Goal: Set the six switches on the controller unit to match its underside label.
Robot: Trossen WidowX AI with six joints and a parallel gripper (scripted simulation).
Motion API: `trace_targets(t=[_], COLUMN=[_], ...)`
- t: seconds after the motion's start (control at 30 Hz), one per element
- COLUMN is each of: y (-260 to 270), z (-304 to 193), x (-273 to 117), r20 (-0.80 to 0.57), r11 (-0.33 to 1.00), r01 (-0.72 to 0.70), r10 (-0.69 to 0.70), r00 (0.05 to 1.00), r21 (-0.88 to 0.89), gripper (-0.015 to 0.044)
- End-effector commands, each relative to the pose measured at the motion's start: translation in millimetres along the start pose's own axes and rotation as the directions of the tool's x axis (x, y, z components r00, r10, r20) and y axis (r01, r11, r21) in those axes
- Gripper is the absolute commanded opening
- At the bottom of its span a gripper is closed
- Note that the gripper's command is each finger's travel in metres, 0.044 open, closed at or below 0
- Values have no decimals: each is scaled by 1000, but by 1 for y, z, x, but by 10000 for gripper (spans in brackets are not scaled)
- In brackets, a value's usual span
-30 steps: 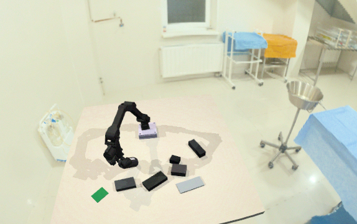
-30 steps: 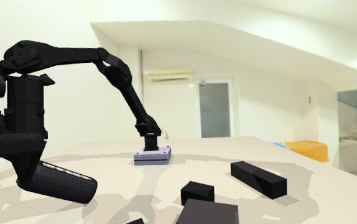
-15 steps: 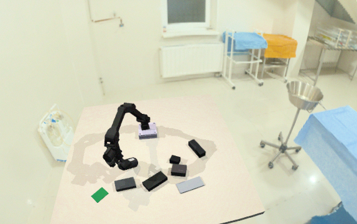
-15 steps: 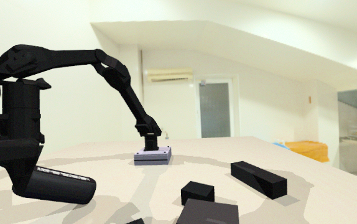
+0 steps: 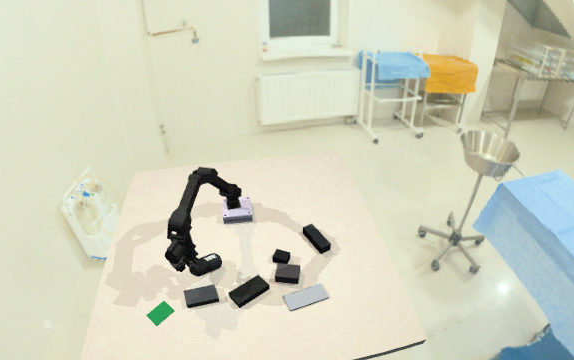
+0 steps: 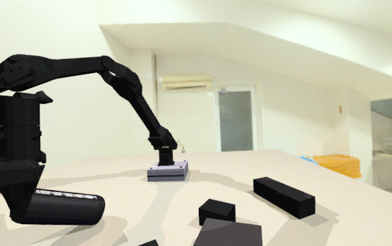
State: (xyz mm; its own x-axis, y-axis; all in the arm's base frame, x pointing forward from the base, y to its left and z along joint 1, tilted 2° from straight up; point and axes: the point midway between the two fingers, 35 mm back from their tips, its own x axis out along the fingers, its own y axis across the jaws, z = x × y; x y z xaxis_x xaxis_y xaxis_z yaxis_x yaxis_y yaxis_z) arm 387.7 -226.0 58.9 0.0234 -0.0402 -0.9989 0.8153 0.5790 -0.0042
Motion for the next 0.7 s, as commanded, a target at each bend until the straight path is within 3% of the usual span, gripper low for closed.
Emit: trace_targets(t=[0.0, 0.67], y=[0, 0], z=[-2, 4], x=[9, 23], r20=[-21, -20], r11=[1000, 1000], r01=[7, 7], r10=[-7, -7], r00=[1000, 1000], r21=[-10, -10], gripper=[338, 338])
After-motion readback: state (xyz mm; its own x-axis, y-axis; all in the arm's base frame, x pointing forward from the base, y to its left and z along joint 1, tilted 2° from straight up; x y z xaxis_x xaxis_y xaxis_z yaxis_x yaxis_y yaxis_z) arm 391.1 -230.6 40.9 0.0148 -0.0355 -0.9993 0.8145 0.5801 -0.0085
